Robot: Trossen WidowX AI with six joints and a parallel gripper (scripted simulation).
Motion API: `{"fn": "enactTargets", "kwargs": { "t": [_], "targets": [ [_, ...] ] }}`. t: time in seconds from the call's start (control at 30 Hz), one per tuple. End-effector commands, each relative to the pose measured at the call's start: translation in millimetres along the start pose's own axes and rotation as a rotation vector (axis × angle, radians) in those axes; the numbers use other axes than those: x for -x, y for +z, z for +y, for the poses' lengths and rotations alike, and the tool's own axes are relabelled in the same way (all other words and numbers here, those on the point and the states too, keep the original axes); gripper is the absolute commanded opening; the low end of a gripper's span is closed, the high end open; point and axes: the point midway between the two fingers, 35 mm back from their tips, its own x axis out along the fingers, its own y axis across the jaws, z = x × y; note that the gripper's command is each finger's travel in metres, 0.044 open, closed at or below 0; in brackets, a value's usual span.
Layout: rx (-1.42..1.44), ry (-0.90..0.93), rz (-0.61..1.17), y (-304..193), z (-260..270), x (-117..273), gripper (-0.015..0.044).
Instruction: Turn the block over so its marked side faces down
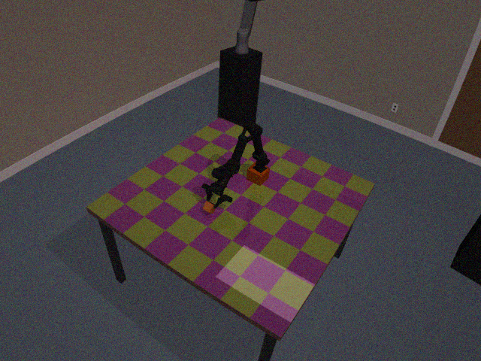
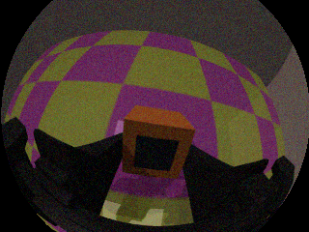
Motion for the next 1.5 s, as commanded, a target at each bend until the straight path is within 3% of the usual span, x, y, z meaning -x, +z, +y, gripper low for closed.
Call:
{"fn": "enactTargets", "kwargs": {
  "t": [0.0,0.47,1.1,1.47],
  "targets": [
    [-0.006,0.002,-0.039,-8,1,-3,0.0],
    [-0.003,0.007,-0.242,-16,4,7,0.0],
    [-0.003,0.008,-0.28,-14,5,11,0.0],
    [-0.003,0.008,-0.28,-14,5,11,0.0289]
  ]
}}
